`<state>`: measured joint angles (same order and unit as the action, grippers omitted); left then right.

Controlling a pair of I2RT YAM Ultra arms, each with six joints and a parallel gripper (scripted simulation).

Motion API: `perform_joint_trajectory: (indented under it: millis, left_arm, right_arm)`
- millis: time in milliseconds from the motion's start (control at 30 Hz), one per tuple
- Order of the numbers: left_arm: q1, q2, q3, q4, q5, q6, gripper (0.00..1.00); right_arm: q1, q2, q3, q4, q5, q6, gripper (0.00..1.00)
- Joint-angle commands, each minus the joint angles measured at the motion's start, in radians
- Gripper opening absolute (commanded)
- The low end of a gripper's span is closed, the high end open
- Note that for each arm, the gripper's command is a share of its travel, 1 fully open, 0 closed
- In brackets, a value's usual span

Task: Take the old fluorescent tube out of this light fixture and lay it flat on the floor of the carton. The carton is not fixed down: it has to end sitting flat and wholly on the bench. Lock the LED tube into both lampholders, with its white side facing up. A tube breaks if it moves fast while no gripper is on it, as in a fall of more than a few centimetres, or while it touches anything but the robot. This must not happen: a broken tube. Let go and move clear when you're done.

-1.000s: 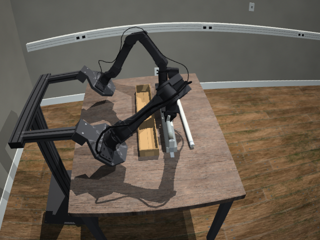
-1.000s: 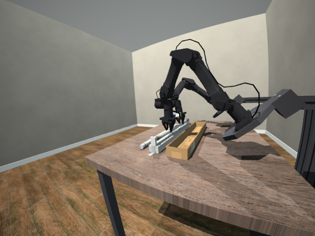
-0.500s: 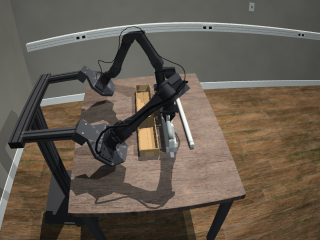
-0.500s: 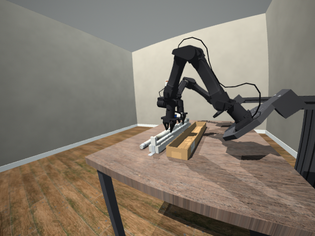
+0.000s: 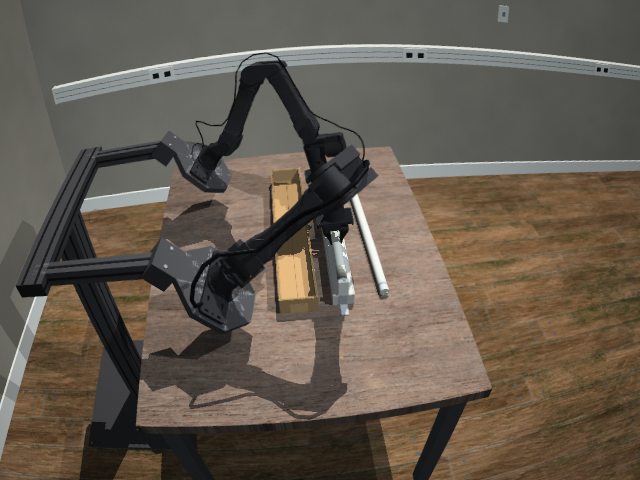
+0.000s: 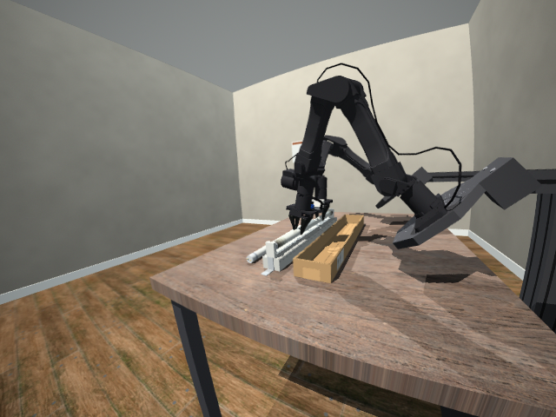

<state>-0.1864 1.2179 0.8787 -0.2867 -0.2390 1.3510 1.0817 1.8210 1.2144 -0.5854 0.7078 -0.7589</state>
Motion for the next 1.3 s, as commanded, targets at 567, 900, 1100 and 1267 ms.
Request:
perform_joint_trajectory:
  millis: [567,900,1100,1267]
  left_arm:
    - [-0.018,-0.059,-0.075,0.032,-0.028,0.020,0.49]
    - [-0.018,-0.064,-0.036,0.031,-0.021,0.015,0.49]
    - [-0.019,-0.064,-0.036,0.034,-0.021,0.015,0.49]
    - [-0.019,-0.064,-0.036,0.034,-0.021,0.015,0.49]
  right_arm:
    - [0.050,-0.045,-0.056,0.034,0.013,-0.006,0.11]
    - [0.050,-0.045,-0.056,0.034,0.013,-0.006,0.11]
    - [0.050,-0.045,-0.056,0.034,0.013,-0.006,0.11]
    - [0.048,-0.045,-0.056,0.033,0.013,-0.006,0.49]
